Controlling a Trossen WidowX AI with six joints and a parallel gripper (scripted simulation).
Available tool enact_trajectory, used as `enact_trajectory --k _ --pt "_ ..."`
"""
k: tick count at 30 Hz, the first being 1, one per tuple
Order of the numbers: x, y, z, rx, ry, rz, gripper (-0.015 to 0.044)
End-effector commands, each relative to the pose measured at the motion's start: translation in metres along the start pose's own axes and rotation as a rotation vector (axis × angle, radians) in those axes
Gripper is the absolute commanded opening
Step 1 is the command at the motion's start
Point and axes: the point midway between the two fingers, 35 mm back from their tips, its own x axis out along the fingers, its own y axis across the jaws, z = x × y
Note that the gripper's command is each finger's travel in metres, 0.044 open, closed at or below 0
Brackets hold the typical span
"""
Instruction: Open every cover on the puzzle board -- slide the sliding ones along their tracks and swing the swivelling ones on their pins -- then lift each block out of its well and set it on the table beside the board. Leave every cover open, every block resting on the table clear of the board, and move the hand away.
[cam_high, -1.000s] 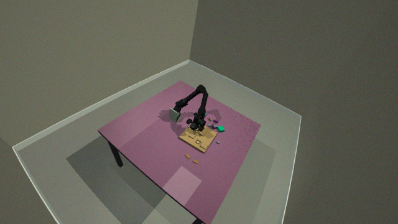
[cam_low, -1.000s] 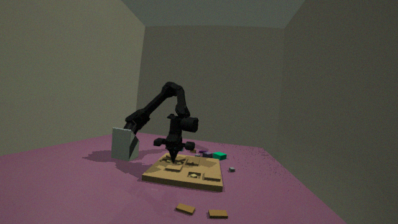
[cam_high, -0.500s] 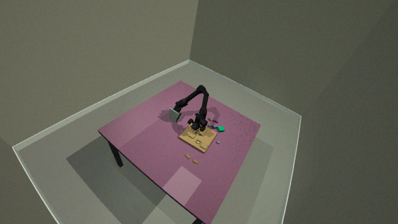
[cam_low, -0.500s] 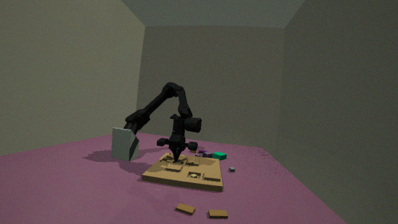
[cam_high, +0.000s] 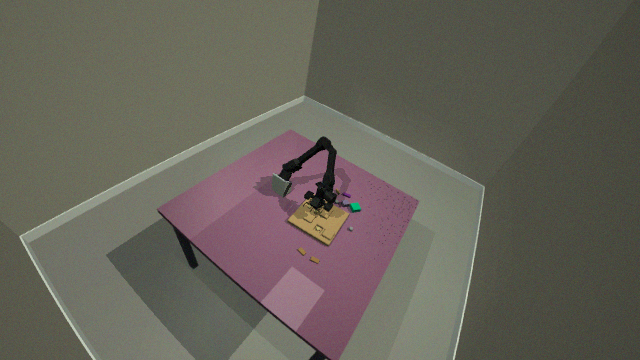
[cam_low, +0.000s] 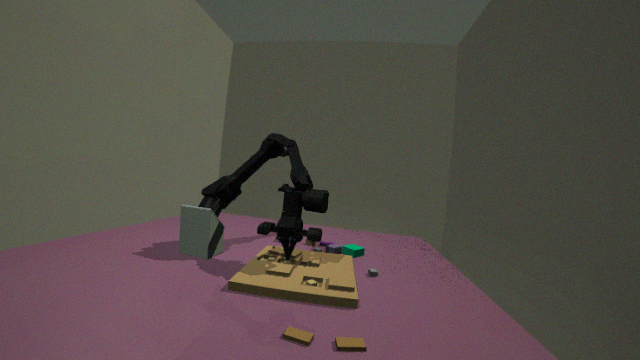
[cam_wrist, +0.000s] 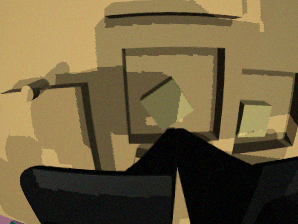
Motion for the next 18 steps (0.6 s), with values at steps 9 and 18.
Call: enact_trajectory --k 9,18 --pt "-0.002 0.01 -0.012 -0.003 0.002 0.007 0.0" --pt "-0.002 0.014 -0.02 -0.003 0.002 0.008 0.0"
